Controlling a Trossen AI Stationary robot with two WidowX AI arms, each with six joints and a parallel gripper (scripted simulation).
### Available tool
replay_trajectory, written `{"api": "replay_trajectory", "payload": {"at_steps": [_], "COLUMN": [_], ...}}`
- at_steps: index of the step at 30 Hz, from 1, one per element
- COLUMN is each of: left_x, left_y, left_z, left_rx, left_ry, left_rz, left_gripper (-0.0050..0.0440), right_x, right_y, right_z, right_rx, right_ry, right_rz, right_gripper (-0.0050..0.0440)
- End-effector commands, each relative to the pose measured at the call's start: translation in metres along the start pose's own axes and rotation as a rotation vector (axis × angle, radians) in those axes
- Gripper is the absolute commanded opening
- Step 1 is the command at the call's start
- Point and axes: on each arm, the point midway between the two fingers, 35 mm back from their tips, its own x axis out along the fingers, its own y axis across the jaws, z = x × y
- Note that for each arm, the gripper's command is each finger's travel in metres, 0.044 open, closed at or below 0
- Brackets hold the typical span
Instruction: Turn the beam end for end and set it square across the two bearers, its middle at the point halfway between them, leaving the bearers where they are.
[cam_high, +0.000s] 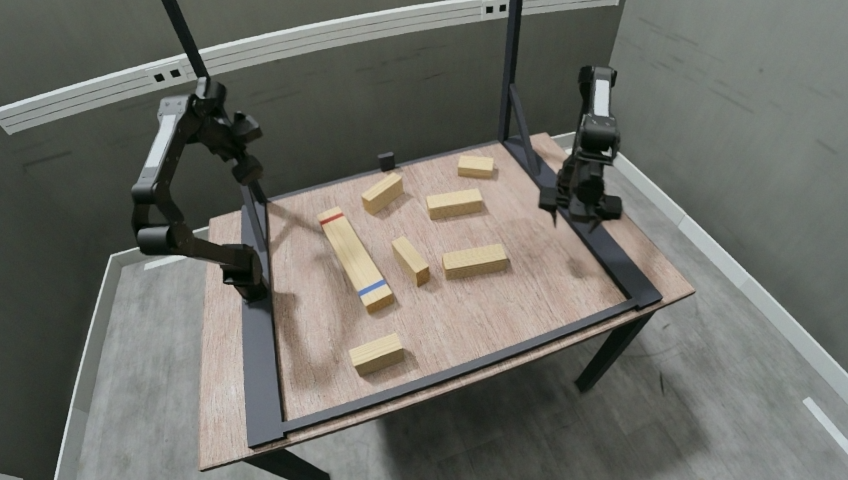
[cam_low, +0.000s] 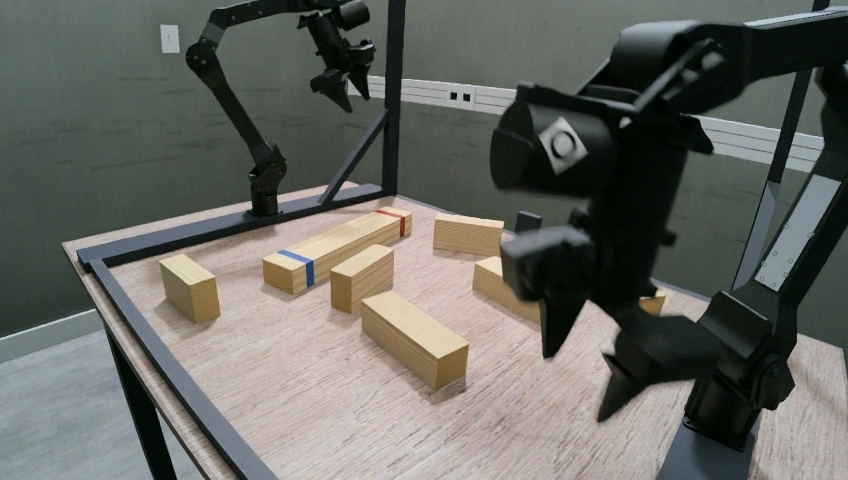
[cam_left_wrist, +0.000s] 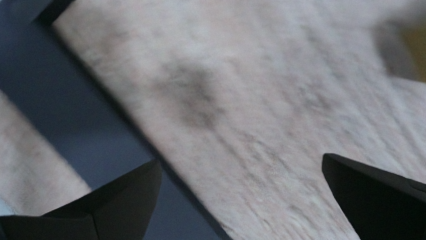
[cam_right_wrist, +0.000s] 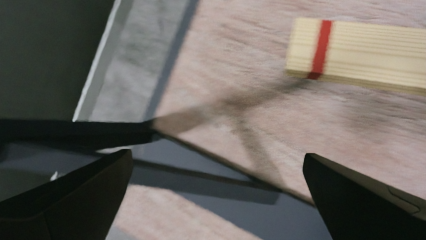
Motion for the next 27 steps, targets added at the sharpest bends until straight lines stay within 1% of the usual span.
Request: {"api": "replay_trajectory", "payload": {"at_steps": [1,10,12,21,25,27], "left_x": [-0.028,-0.053,-0.053,-0.085,-0.098,-0.102], "left_y": [-0.046,-0.122,-0.122,-0.203,-0.236,-0.247], "left_z": [0.001,-0.006,-0.006,-0.014,-0.019,-0.021], "left_rx": [0.149,0.429,0.429,0.731,0.851,0.892], "left_ry": [-0.085,-0.142,-0.142,-0.224,-0.257,-0.268], "left_rz": [-0.043,-0.115,-0.115,-0.201,-0.236,-0.248], "left_gripper": [0.04,0.04,0.04,0.04,0.04,0.04], "right_x": [0.005,0.02,0.02,0.04,0.049,0.054], "right_y": [-0.033,-0.085,-0.085,-0.156,-0.196,-0.218], "right_z": [0.011,0.027,0.027,0.048,0.058,0.062], "right_rx": [0.018,0.056,0.056,0.107,0.135,0.149], "right_ry": [-0.007,-0.012,-0.012,-0.01,-0.013,-0.012], "right_rz": [-0.029,-0.125,-0.125,-0.242,-0.309,-0.341], "right_gripper": [0.04,0.04,0.04,0.04,0.04,0.04]}}
